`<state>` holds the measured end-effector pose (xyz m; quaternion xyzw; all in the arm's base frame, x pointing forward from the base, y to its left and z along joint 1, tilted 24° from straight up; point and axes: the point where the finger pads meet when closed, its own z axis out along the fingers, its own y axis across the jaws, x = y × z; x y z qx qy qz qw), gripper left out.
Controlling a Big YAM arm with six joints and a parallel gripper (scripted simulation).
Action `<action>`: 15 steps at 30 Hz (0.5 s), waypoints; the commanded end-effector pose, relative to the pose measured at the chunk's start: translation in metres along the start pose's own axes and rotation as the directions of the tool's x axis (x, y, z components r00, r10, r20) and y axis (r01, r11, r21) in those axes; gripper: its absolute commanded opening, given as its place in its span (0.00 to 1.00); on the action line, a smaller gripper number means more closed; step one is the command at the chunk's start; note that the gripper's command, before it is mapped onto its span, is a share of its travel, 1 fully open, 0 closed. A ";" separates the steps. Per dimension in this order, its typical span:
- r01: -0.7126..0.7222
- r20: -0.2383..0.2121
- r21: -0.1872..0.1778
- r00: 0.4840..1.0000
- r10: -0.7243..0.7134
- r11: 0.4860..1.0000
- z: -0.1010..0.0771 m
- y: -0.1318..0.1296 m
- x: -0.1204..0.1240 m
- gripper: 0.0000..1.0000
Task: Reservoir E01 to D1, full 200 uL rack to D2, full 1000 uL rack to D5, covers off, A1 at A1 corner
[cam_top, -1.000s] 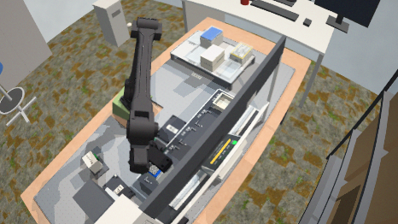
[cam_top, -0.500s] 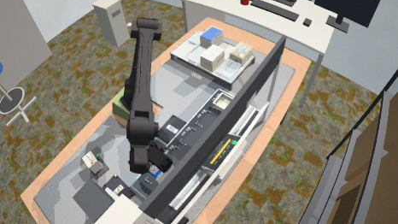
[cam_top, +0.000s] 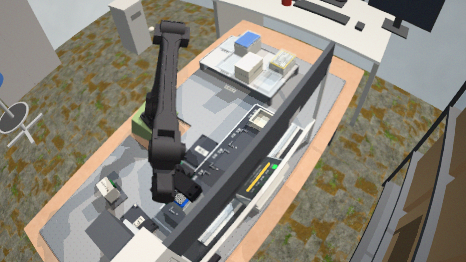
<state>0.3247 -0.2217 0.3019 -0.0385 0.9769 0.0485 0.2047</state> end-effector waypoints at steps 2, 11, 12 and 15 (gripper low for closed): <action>0.009 0.032 0.034 0.999 -0.010 0.999 -0.018 -0.004 -0.012 0.00; 0.009 0.032 0.034 0.999 -0.010 0.999 -0.018 -0.004 -0.012 0.00; 0.009 0.035 0.036 0.999 -0.010 0.999 -0.020 -0.007 -0.021 0.00; 0.016 0.040 0.040 0.999 -0.017 0.999 -0.015 -0.007 -0.023 0.00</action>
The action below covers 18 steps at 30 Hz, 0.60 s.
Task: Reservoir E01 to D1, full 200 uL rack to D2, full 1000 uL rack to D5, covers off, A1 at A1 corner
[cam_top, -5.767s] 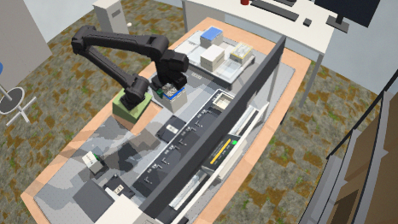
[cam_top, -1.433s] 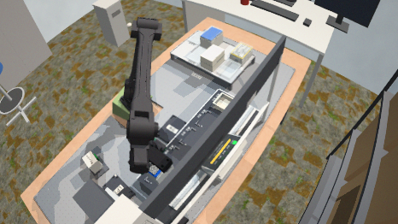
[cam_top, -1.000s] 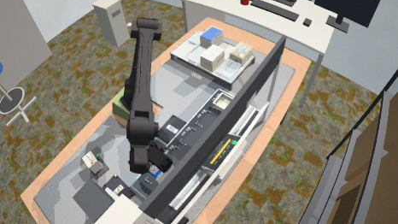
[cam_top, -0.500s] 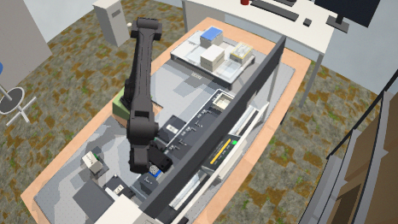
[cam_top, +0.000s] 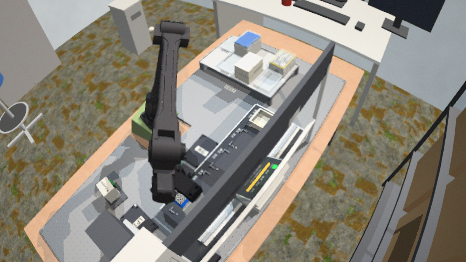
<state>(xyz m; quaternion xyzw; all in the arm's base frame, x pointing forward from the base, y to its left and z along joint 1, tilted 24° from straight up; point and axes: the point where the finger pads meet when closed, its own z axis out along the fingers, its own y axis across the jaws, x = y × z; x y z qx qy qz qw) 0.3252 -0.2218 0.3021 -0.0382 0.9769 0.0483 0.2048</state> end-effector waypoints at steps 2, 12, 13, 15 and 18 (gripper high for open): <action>0.000 0.007 0.007 1.000 0.000 1.000 0.006 -0.002 -0.007 0.00; 0.007 0.021 0.020 1.000 -0.007 1.000 0.013 0.001 -0.008 0.00; 0.007 0.021 0.020 1.000 -0.007 1.000 0.013 0.001 -0.008 0.00; 0.005 0.051 0.055 0.999 -0.008 0.998 -0.001 -0.013 -0.022 0.00; 0.000 0.008 0.006 1.000 0.000 1.000 0.029 -0.002 -0.008 0.00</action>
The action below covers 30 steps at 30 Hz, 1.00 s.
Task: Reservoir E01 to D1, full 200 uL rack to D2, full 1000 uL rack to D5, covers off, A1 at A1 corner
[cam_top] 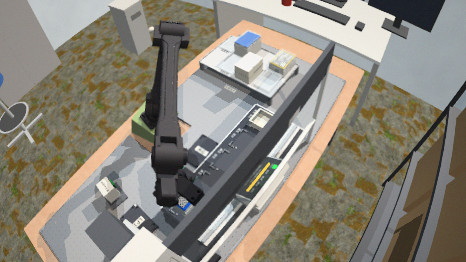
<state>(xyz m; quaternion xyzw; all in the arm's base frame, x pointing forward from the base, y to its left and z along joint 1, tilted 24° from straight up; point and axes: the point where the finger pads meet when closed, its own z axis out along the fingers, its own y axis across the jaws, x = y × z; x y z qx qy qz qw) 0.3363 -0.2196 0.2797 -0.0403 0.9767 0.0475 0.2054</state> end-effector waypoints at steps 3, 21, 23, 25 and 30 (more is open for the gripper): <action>-0.004 0.010 0.010 1.000 0.004 1.000 0.007 -0.002 -0.008 0.00; -0.006 0.019 0.018 1.000 0.005 1.000 0.029 -0.002 -0.006 0.00; -0.008 0.016 0.017 1.000 0.008 1.000 0.034 -0.003 -0.005 0.00; 0.001 0.021 0.017 1.000 -0.002 1.000 0.036 -0.004 -0.013 0.00; -0.006 0.052 0.053 0.999 0.004 0.999 0.023 -0.015 -0.019 0.00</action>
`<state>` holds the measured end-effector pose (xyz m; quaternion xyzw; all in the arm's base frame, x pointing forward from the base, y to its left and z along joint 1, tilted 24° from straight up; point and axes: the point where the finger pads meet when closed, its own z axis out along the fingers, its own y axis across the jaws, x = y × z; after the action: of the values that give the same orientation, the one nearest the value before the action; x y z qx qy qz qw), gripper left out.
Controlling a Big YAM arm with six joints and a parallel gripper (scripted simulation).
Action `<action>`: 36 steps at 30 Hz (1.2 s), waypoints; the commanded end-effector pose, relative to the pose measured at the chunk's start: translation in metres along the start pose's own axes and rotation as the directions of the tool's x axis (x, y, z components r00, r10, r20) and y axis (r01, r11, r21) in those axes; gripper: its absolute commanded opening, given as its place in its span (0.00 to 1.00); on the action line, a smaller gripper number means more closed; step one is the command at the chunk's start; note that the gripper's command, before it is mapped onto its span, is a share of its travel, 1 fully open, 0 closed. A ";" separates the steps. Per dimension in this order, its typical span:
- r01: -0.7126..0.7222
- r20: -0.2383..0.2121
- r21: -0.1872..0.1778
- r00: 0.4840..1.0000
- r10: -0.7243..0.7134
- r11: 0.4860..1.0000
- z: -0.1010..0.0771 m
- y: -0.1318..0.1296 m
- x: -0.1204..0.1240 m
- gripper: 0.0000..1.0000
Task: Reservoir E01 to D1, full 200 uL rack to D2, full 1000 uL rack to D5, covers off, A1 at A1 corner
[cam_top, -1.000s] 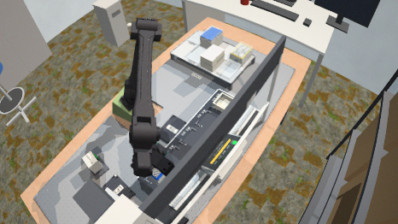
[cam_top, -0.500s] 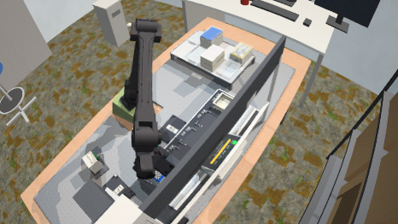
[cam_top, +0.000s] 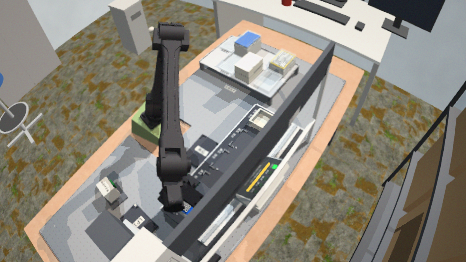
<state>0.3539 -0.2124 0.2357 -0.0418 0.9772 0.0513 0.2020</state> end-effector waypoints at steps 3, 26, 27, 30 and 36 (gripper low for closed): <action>-0.010 0.014 0.015 1.000 0.010 1.000 0.004 -0.005 -0.006 0.00; -0.012 0.020 0.022 1.000 0.011 1.000 0.036 -0.007 -0.008 0.00; -0.004 0.031 0.030 1.000 0.003 1.000 0.033 -0.010 -0.015 0.00; -0.005 0.016 0.015 1.000 0.005 1.000 0.046 -0.003 -0.008 0.00; -0.003 0.054 0.050 0.999 0.001 0.999 0.034 -0.017 -0.025 0.00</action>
<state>0.3744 -0.2085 0.1889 -0.0400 0.9773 0.0503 0.2018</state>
